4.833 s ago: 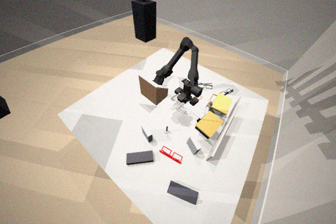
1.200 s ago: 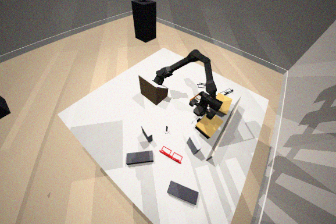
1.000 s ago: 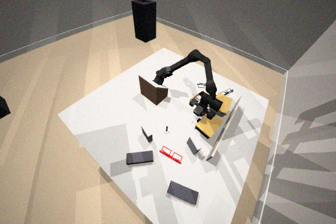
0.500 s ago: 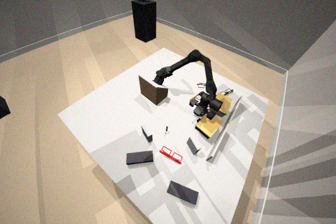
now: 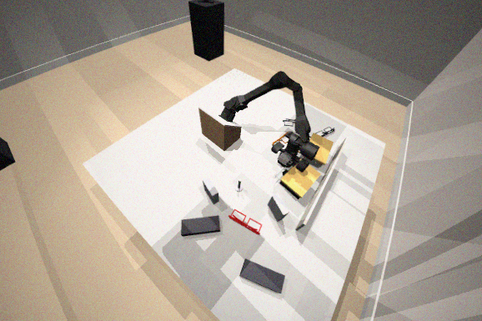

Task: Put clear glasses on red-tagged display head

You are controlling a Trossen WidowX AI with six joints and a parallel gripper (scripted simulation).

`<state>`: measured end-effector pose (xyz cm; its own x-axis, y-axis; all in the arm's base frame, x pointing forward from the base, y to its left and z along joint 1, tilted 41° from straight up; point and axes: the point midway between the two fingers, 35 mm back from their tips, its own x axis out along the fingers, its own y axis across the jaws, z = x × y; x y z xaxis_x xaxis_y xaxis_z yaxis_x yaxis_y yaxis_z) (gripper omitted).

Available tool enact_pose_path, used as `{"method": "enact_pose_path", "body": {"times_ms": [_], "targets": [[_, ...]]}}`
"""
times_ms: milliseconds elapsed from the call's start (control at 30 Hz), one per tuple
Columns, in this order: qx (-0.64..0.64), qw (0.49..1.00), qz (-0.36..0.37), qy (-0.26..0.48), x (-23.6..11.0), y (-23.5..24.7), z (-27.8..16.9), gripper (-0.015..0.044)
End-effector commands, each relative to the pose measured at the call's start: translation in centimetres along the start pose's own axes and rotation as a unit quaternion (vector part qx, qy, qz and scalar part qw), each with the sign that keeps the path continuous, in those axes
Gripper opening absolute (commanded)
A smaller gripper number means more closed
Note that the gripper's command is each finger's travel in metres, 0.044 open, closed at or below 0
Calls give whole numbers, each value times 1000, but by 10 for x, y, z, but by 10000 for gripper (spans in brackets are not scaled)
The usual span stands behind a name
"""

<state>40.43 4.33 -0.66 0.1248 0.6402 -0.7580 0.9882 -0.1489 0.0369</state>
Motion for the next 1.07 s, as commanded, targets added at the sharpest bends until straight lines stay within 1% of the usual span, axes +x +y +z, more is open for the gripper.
{"method": "enact_pose_path", "body": {"times_ms": [0, 167, 367, 533, 767, 900, 1033], "targets": [[0, 1000, 0, 0, 0, 0, 0, 107], [0, 1000, -5, 0, -4, 1, 0, 107], [2, 999, -41, 1, -31, 4, 2, 107], [2, 999, -43, 1, -33, 2, 2, 107], [3, 999, -43, 1, -43, -31, 3, 107], [3, 999, -44, 1, -44, -34, 3, 107], [3, 999, -44, 1, -54, -50, 3, 107]]}}
